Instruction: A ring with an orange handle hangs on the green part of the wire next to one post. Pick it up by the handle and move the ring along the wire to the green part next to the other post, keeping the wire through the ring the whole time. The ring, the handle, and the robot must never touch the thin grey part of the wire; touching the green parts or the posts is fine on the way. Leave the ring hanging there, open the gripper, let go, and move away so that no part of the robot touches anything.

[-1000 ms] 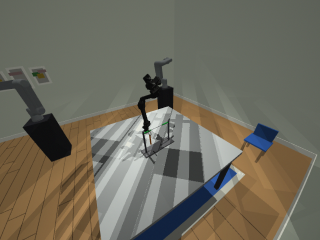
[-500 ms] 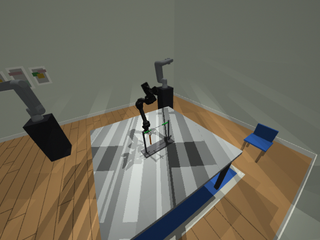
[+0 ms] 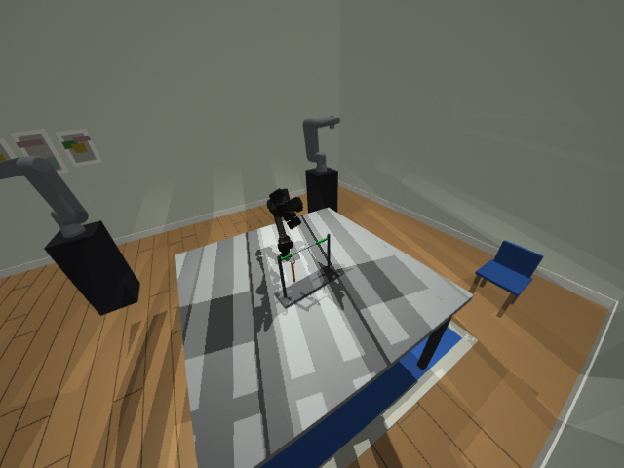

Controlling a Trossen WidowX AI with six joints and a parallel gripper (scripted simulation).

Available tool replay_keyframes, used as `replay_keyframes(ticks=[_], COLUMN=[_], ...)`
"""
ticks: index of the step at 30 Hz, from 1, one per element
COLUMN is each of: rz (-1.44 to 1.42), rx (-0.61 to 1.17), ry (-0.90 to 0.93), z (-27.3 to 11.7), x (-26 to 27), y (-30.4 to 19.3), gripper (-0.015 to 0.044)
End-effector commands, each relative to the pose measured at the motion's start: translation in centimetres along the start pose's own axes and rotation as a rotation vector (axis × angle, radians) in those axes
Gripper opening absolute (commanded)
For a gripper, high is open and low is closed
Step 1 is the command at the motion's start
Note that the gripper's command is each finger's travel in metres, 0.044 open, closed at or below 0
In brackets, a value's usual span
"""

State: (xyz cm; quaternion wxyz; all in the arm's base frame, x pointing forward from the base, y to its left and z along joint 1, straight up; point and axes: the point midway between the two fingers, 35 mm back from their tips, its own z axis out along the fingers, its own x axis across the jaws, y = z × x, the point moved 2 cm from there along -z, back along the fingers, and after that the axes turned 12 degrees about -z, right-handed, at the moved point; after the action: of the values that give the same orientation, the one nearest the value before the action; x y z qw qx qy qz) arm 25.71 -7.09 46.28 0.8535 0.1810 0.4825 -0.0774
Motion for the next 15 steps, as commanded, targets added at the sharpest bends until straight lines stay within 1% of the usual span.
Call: replay_keyframes(ticks=[1, 8, 15], rz=[0.065, 0.207, 0.396], rx=[0.002, 0.057, 0.169], ry=[0.129, 0.33, 0.524], z=[-1.9, -5.9, -11.1], x=[4.4, 11.2, 17.8], y=[-2.0, -5.5, -8.8], gripper=[0.016, 0.016, 0.016])
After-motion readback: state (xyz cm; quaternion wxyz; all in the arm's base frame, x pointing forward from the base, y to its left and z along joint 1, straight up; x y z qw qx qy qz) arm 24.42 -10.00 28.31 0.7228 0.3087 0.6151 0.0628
